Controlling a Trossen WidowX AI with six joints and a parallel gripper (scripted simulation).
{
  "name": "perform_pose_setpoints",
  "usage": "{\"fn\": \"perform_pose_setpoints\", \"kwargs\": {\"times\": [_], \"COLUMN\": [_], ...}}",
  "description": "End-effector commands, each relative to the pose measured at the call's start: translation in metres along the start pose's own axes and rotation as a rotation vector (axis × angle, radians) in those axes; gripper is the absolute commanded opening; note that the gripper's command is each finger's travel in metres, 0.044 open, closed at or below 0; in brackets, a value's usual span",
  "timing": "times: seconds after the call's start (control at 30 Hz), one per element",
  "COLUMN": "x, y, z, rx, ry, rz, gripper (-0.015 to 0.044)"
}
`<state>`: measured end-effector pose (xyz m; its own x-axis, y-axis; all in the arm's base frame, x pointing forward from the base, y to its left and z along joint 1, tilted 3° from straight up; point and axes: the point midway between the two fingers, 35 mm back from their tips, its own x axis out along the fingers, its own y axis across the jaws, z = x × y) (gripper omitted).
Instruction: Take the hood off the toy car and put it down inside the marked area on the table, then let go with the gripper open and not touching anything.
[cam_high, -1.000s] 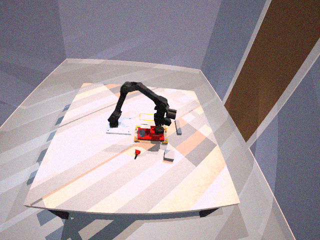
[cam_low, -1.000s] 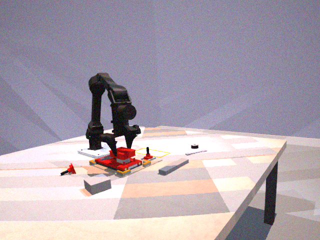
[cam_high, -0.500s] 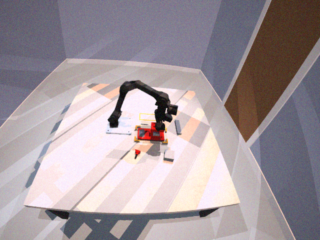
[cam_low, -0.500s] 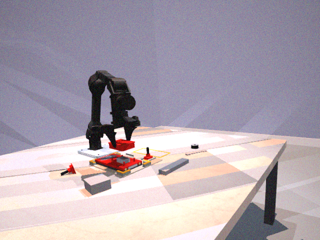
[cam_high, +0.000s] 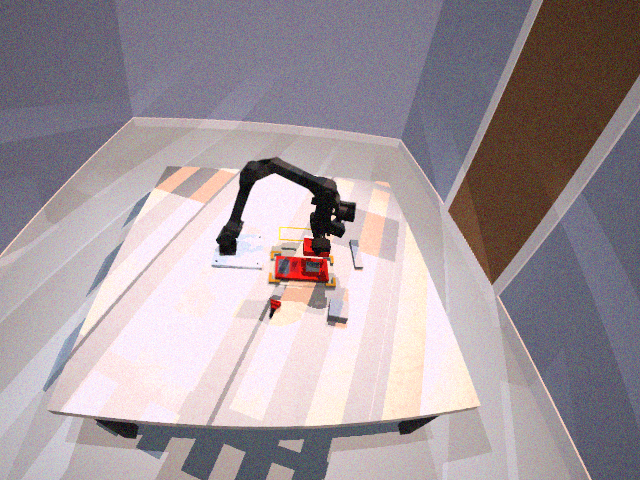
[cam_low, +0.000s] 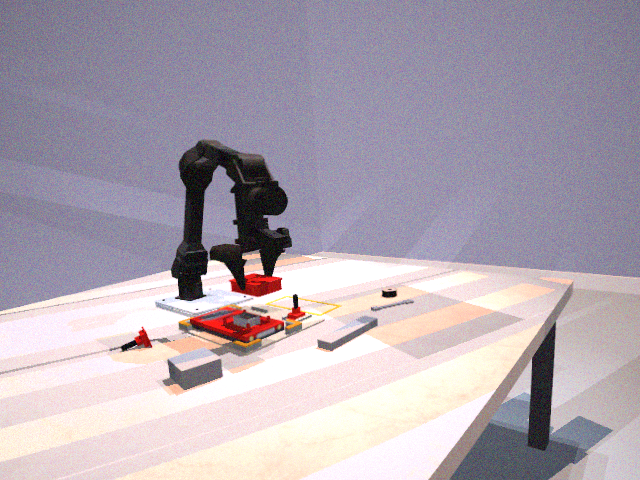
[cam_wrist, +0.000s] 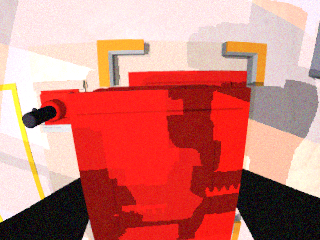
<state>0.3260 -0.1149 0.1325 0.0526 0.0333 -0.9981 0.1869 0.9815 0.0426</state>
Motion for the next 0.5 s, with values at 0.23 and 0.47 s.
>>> {"fn": "perform_pose_setpoints", "kwargs": {"times": [0.23, 0.47], "x": [-0.001, -0.002], "y": [0.04, 0.064], "z": [0.0, -0.003], "rx": [0.003, 0.003], "ry": [0.002, 0.002], "rz": [0.001, 0.003], "gripper": [0.0, 0.0]}}
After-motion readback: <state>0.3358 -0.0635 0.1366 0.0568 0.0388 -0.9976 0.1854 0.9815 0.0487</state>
